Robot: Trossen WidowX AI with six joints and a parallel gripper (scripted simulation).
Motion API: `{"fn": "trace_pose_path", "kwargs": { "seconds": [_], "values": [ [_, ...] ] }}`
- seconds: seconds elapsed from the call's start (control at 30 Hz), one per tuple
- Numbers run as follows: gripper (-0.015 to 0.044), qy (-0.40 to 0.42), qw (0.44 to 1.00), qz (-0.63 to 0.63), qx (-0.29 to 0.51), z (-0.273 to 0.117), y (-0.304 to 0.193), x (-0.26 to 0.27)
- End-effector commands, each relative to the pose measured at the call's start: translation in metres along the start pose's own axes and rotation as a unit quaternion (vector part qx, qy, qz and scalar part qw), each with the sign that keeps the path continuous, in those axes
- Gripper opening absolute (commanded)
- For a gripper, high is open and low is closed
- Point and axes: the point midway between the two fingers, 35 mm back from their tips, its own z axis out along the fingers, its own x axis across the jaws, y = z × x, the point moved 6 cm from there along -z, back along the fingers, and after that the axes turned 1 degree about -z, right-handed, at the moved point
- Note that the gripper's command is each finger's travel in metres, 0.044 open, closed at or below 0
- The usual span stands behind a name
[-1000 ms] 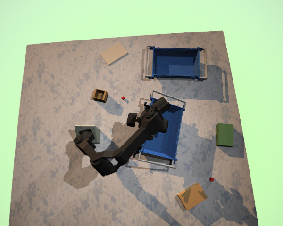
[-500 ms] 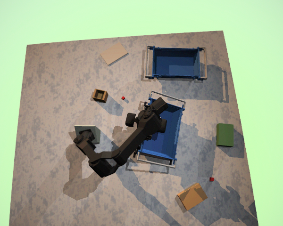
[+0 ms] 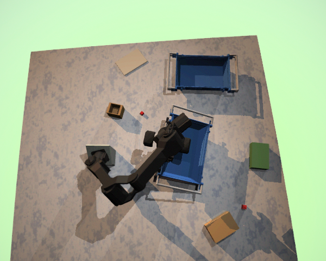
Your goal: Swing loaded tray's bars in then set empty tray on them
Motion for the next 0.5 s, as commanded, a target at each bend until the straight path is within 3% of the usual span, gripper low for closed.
{"fn": "trace_pose_path", "kwargs": {
  "seconds": [0.0, 0.47],
  "values": [
    [0.0000, -0.009, 1.000, 0.002, 0.000, 0.0075, 0.0020, -0.0036],
    [0.0000, -0.009, 1.000, 0.002, 0.000, 0.0102, 0.0020, -0.0050]
  ]
}}
